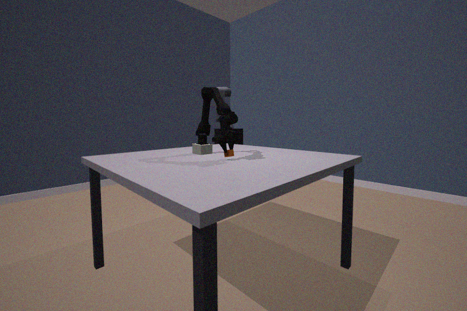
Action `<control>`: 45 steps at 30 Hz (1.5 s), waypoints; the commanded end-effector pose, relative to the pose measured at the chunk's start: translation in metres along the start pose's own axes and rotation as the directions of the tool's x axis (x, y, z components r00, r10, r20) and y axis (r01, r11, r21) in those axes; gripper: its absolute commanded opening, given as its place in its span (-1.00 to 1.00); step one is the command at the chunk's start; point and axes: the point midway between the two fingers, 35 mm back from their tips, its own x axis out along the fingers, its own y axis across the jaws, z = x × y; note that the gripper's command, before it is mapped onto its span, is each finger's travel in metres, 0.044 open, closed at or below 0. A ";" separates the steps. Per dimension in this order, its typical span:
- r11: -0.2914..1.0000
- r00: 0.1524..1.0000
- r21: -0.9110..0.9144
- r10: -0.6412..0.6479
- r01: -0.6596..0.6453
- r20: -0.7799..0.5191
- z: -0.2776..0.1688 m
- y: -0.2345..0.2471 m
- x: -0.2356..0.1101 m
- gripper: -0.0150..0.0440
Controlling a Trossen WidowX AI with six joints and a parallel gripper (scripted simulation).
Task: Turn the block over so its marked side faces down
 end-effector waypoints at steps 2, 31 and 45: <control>1.000 0.996 -0.003 0.005 -0.005 0.087 -0.001 0.000 0.000 -0.49; 1.000 0.904 -0.004 0.004 -0.002 0.428 -0.001 -0.002 0.019 -0.49; 1.000 0.808 -0.001 0.004 -0.004 0.589 -0.002 -0.003 0.036 -0.49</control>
